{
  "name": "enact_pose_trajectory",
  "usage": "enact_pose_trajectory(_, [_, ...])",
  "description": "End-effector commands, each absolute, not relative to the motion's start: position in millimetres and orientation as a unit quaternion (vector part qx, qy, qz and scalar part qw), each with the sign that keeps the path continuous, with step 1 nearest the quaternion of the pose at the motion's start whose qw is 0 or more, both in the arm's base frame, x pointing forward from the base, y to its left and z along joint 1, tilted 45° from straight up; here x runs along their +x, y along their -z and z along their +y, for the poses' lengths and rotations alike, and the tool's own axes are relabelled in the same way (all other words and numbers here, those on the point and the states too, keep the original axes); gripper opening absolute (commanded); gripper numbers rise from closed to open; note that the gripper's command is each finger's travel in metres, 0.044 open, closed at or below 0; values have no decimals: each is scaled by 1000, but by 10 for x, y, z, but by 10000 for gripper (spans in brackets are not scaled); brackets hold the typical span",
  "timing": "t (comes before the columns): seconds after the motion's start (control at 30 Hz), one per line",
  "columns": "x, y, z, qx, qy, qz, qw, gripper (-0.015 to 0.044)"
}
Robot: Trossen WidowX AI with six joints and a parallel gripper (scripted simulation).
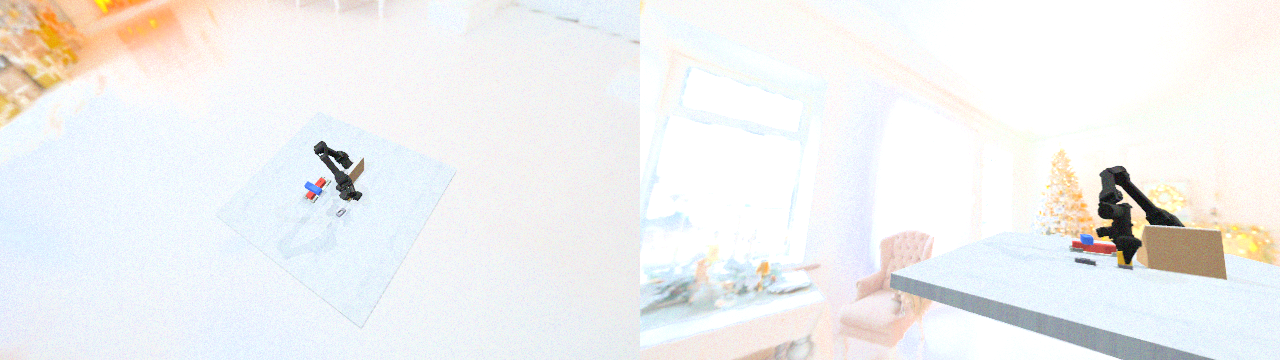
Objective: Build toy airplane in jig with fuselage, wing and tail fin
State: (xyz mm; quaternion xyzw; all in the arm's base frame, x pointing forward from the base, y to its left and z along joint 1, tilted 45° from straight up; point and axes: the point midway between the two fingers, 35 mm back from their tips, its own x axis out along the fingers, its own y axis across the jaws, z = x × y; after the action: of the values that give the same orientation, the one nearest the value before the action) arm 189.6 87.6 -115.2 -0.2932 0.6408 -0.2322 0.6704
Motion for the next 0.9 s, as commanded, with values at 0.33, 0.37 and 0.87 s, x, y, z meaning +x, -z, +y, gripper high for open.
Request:
enact_pose_trajectory(0.33, [1889, 1153, 857, -297, 232, 640, 669, 46])
enact_pose_trajectory(0.37, [1889, 1153, 857, -297, 232, 640, 669, 39])
enact_pose_trajectory(0.87, [1900, 1004, 1058, -297, 232, 639, 671, 0])
